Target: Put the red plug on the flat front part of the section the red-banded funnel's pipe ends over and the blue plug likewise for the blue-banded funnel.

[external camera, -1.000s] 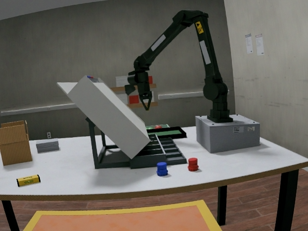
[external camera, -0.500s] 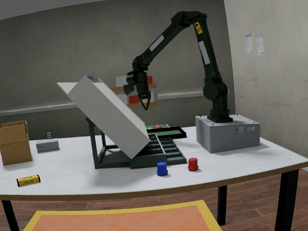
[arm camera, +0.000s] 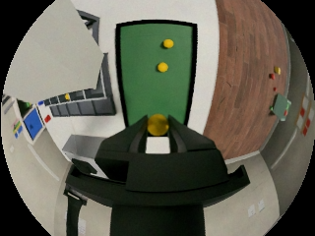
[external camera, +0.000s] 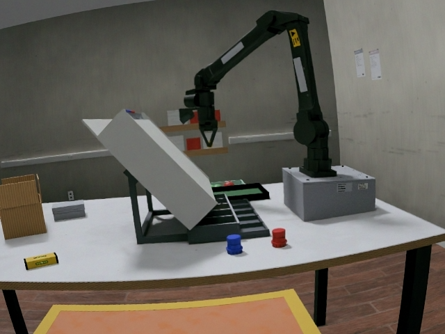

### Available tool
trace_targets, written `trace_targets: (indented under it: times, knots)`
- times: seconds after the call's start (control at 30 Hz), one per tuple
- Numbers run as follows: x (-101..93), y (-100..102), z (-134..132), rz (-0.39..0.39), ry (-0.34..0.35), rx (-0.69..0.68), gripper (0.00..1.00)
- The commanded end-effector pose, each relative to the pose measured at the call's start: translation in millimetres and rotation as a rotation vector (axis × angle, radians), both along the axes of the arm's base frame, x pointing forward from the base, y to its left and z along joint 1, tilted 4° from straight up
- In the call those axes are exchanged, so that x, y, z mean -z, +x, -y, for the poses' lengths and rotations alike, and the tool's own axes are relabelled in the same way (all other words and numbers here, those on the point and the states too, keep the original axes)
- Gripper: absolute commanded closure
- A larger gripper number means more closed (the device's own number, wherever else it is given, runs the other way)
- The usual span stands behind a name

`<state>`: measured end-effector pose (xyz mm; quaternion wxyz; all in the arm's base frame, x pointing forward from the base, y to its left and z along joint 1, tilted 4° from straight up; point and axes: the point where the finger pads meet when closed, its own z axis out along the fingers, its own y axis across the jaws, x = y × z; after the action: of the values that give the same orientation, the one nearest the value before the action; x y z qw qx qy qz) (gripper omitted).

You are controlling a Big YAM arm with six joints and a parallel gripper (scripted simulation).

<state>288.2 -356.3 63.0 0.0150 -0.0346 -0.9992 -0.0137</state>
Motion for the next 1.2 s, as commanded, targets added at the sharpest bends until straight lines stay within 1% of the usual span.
trace_targets:
  times: [0.0, 0.4, 0.47, 0.97, 1.17]
  knots:
    - [-15.5, 6.9, -17.7, 0.025, 0.004, 0.003, 1.00]
    - [-95.4, 60.2, -82.3, 0.203, -0.006, 0.006, 1.00]
    - [-95.4, 60.2, -82.3, 0.203, -0.006, 0.006, 1.00]
    - [-187.8, 109.9, -154.2, 0.393, -0.022, 0.012, 1.00]
    - [-191.4, 111.9, -156.7, 0.400, -0.022, 0.013, 1.00]
